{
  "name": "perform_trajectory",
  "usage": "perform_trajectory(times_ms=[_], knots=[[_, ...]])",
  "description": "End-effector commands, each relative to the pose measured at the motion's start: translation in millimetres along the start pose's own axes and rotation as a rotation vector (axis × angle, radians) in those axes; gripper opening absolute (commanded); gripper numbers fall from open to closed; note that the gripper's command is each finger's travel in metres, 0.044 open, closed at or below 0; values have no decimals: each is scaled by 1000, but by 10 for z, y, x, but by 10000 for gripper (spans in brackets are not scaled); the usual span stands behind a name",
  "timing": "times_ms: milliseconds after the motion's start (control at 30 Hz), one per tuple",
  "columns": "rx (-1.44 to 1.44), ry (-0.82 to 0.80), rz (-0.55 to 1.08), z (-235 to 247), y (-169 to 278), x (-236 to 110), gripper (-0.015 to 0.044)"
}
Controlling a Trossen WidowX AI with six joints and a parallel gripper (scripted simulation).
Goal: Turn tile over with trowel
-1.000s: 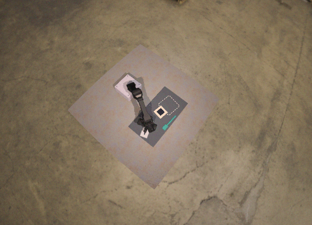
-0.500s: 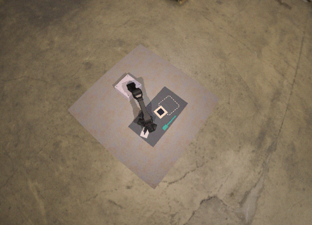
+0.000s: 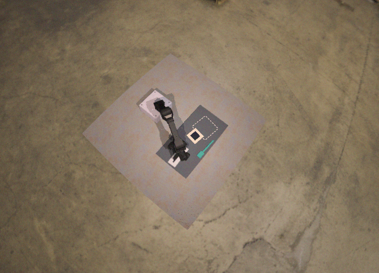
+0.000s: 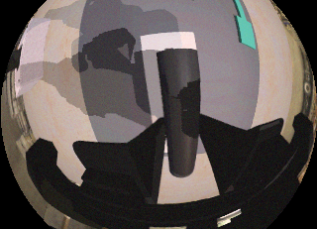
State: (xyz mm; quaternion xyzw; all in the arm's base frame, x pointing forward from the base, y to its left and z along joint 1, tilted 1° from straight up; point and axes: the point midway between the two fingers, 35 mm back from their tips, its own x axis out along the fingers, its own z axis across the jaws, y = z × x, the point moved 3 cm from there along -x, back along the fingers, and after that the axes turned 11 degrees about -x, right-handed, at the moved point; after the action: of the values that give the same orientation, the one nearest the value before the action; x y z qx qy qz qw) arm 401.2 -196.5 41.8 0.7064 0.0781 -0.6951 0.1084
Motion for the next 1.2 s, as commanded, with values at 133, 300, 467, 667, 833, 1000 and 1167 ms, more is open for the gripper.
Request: perform_trajectory(times_ms=[133, 300, 467, 667, 833, 1000, 1167], knots=[[205, 0, -2, 0, 0, 9, 130], [210, 0, -2, 0, 0, 9, 156], [210, 0, -2, 0, 0, 9, 270], [210, 0, -2, 0, 0, 9, 270], [210, 0, -2, 0, 0, 9, 270], [210, 0, -2, 0, 0, 9, 270], [210, 0, -2, 5, -4, -217, 270]])
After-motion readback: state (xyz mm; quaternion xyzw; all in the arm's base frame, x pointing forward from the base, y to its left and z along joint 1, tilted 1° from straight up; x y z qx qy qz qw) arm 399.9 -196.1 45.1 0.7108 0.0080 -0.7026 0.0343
